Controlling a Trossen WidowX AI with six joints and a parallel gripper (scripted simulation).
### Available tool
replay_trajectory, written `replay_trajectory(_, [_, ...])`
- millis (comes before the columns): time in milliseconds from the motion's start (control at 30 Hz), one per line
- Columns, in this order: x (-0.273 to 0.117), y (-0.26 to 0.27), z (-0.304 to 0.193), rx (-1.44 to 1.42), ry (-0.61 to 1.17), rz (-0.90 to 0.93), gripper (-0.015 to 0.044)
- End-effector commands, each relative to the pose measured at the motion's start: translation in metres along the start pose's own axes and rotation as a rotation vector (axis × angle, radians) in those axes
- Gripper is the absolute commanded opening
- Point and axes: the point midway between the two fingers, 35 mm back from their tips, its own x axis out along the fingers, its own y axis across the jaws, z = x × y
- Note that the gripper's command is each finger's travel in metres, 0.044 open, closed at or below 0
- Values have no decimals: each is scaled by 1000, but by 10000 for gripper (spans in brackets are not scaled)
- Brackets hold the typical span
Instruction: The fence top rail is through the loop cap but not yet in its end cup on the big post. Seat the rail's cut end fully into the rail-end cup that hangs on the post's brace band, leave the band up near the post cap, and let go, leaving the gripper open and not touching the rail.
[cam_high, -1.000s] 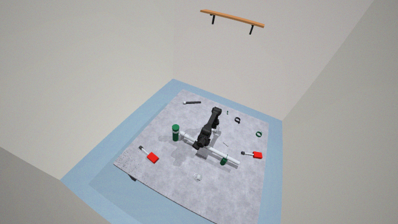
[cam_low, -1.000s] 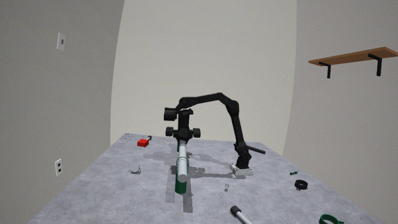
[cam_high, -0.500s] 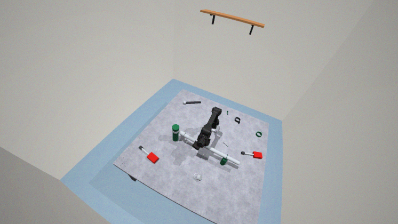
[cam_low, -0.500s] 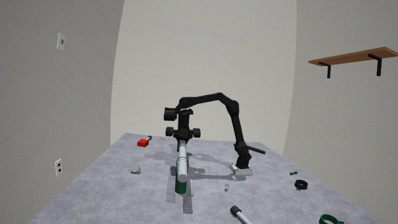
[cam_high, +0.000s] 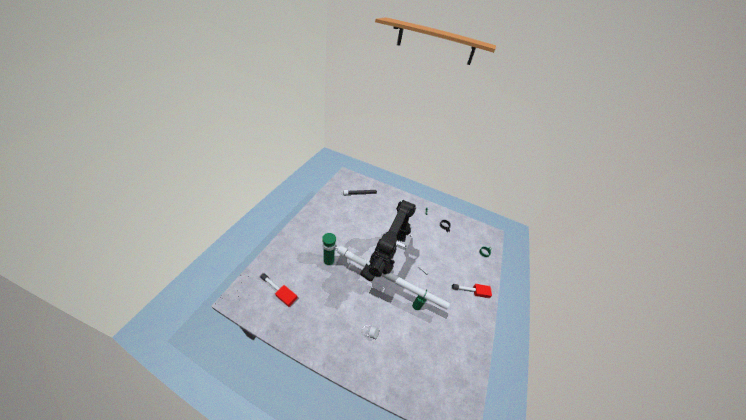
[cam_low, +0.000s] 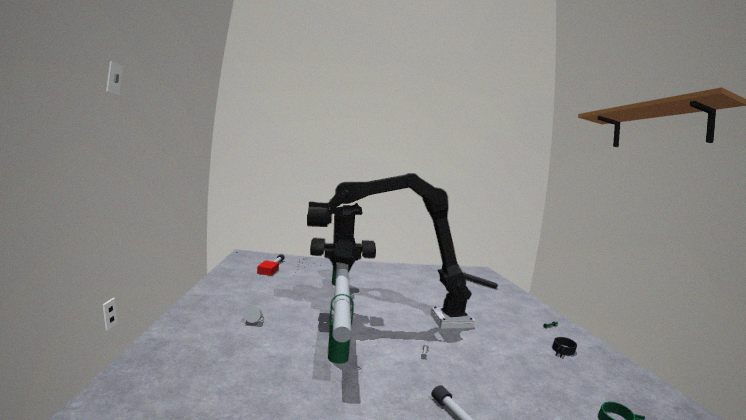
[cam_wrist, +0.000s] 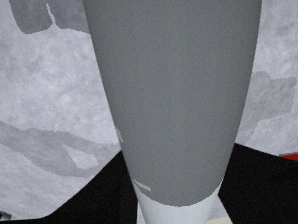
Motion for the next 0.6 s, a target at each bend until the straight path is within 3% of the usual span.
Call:
replay_trajectory(0, [-1,0,-1,1,3,-1,0])
replay_trajectory(567, [-1,0,-3,2,7,0,0])
